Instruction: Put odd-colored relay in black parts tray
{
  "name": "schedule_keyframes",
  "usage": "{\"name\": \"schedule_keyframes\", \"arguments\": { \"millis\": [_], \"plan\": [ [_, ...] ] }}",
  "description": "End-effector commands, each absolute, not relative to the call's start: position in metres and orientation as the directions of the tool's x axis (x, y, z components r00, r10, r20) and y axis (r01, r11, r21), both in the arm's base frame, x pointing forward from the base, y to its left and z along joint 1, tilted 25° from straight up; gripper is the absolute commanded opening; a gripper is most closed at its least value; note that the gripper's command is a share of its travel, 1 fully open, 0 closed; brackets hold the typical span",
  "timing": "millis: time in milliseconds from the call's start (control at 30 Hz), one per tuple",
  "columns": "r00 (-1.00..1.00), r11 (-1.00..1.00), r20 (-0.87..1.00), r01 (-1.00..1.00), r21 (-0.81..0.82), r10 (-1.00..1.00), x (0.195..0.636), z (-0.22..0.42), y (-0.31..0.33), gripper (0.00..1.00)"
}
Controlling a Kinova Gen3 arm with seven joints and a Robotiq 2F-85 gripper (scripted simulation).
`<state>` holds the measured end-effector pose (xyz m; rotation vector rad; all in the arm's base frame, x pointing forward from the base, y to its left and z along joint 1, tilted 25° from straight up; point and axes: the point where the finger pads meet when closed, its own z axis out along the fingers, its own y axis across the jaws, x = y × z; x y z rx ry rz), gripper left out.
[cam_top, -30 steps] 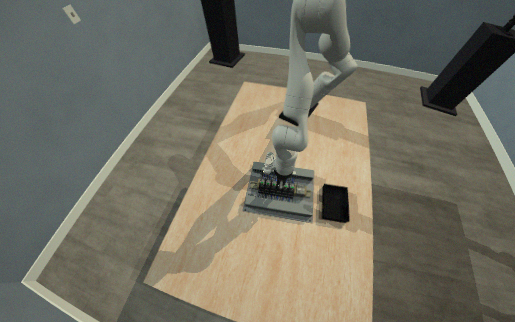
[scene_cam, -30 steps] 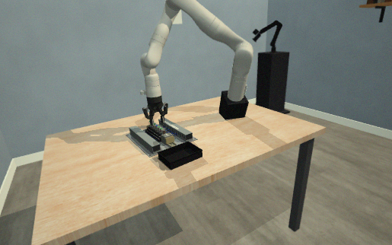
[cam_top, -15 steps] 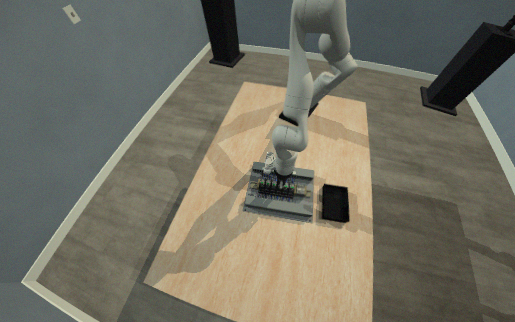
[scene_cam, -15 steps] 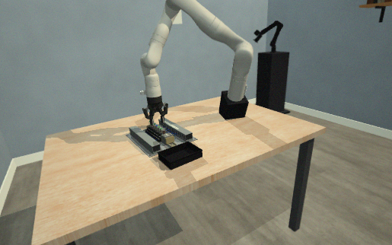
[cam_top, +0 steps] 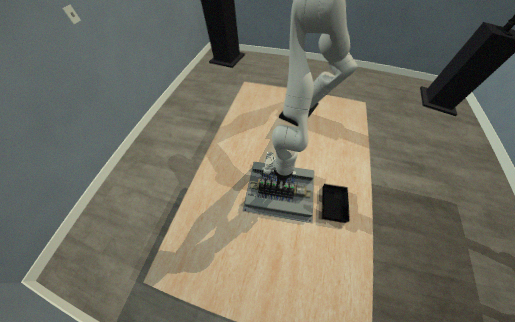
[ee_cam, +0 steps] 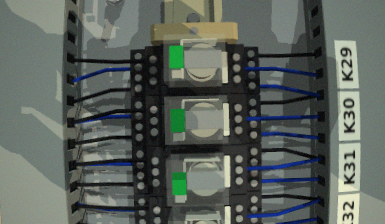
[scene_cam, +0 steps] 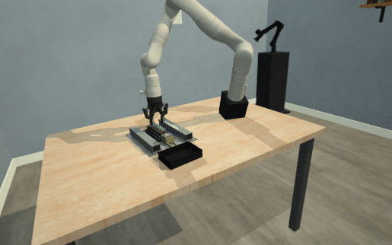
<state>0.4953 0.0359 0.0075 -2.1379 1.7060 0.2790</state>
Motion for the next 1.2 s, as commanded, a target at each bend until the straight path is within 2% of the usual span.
{"name": "schedule_keyframes", "arguments": {
  "millis": [0,1167],
  "plan": [
    [0.239,-0.183,-0.388,-0.967,-0.177,-0.89,0.496,0.008,0.035,0.61],
    [0.239,-0.183,-0.388,-0.967,-0.177,-0.89,0.498,-0.014,0.046,0.61]
  ]
}}
